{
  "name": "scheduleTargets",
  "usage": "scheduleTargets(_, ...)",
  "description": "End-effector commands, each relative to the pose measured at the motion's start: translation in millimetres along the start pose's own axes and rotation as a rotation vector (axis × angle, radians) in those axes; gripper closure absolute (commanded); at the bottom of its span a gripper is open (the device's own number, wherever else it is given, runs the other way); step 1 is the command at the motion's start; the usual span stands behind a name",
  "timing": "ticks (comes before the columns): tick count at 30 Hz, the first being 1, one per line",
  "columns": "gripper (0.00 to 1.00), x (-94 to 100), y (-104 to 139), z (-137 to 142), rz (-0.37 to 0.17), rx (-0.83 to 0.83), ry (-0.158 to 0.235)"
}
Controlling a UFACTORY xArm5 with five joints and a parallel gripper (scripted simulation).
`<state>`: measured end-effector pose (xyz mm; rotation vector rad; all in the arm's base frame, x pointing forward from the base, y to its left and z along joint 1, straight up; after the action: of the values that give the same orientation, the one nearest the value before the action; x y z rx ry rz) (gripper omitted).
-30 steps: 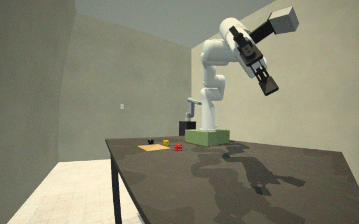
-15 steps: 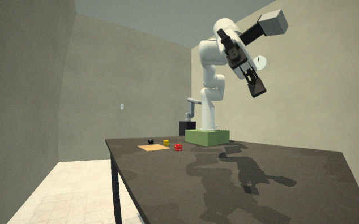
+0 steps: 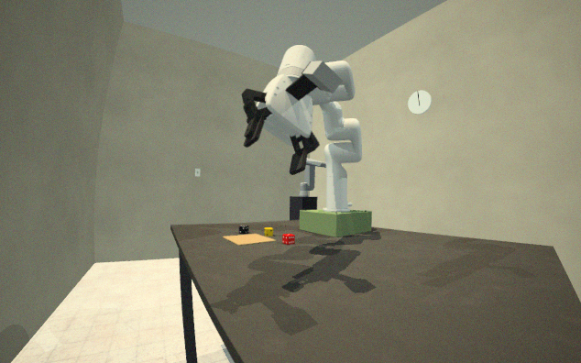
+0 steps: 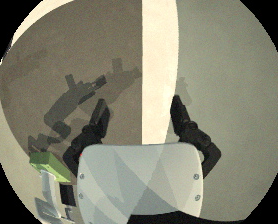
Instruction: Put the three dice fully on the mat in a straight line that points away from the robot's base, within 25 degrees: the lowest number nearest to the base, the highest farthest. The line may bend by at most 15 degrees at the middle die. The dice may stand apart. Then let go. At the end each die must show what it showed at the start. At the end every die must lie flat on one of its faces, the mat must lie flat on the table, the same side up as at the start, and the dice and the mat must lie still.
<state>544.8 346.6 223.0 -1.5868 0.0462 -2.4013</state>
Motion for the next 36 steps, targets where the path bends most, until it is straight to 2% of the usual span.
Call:
scheduleTargets(1, 0.00, 8.3, 40, 2, -0.029, 0.001, -0.003)
scheduleTargets(2, 0.00, 13.0, 78, 0, -0.071, -0.002, -0.033)
scheduleTargets(3, 0.00, 14.5, 88, -1, -0.071, -0.002, -0.033)
scheduleTargets(5, 0.00, 14.8, 90, -1, -0.071, -0.002, -0.033)
scheduleTargets(6, 0.00, 19.4, 120, -6, -0.110, -0.007, -0.067)
scheduleTargets(8, 0.00, 23.3, 141, -9, -0.110, -0.007, -0.067)
scheduleTargets(12, 0.00, 23.3, 141, -9, -0.110, -0.007, -0.067)
scheduleTargets(13, 0.00, 33.4, 191, -23, -0.143, -0.014, -0.106)
scheduleTargets(16, 0.00, 33.4, 191, -23, -0.143, -0.014, -0.106)
scheduleTargets(17, 0.00, 40.1, 220, -34, -0.171, -0.022, -0.147)
scheduleTargets(19, 0.00, 44.7, 238, -41, -0.171, -0.022, -0.147)
scheduleTargets(20, 0.00, 44.7, 238, -41, -0.171, -0.022, -0.147)
scheduleTargets(21, 0.00, 51.1, 262, -54, -0.192, -0.031, -0.189)
scheduleTargets(23, 0.00, 56.6, 280, -63, -0.192, -0.031, -0.189)
scheduleTargets(25, 0.00, 56.6, 280, -63, -0.192, -0.031, -0.189)
scheduleTargets(26, 0.00, 66.7, 311, -84, -0.206, -0.041, -0.229)
scheduleTargets(29, 0.00, 68.6, 316, -87, -0.206, -0.041, -0.229)
scheduleTargets(30, 0.00, 78.2, 342, -109, -0.213, -0.052, -0.268)
scheduleTargets(33, 0.00, 80.0, 346, -112, -0.213, -0.052, -0.268)
scheduleTargets(34, 0.00, 90.2, 370, -137, -0.216, -0.063, -0.302)
scheduleTargets(36, 0.00, 90.4, 370, -137, -0.216, -0.063, -0.302)
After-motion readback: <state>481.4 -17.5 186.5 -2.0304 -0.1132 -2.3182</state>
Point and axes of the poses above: the point where the finger pads meet when closed, its own x axis back along the fingers, its own z axis across the jaws, y = z × x, the point moved 10 cm from there along x, back along the fingers, and after that the axes turned 7 degrees about x, right-handed, at the moved point
